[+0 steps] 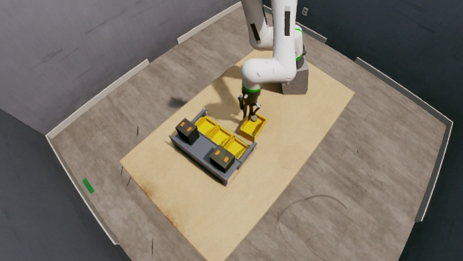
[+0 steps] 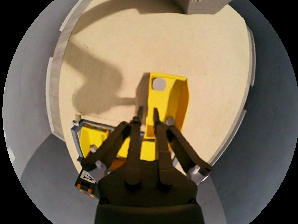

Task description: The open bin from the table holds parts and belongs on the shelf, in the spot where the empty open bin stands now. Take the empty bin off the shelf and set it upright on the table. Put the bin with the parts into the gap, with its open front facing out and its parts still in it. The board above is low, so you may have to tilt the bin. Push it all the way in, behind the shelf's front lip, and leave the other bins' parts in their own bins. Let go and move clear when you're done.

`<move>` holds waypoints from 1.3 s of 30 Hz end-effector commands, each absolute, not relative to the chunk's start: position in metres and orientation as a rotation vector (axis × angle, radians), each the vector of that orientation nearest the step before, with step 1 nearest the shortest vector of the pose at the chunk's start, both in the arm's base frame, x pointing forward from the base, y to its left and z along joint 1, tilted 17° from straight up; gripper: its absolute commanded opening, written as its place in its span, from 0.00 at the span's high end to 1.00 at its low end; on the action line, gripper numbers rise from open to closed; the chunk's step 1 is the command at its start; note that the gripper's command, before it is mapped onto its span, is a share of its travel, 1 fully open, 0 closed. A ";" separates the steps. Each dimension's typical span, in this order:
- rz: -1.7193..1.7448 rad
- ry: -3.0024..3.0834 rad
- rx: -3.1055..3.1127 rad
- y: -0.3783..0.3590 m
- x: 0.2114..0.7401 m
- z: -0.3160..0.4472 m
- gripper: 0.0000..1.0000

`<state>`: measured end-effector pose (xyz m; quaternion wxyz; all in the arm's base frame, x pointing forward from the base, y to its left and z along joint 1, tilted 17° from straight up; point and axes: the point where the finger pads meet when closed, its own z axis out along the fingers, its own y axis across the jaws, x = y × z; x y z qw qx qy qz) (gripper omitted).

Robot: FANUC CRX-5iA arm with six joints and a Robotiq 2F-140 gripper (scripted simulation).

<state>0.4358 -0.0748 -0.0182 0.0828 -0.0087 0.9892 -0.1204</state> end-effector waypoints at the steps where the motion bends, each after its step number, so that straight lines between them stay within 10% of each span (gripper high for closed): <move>1: -0.360 2.952 -0.026 -0.075 0.436 -0.019 0.76; 39: -0.360 2.952 -0.026 -0.085 0.443 -0.057 0.76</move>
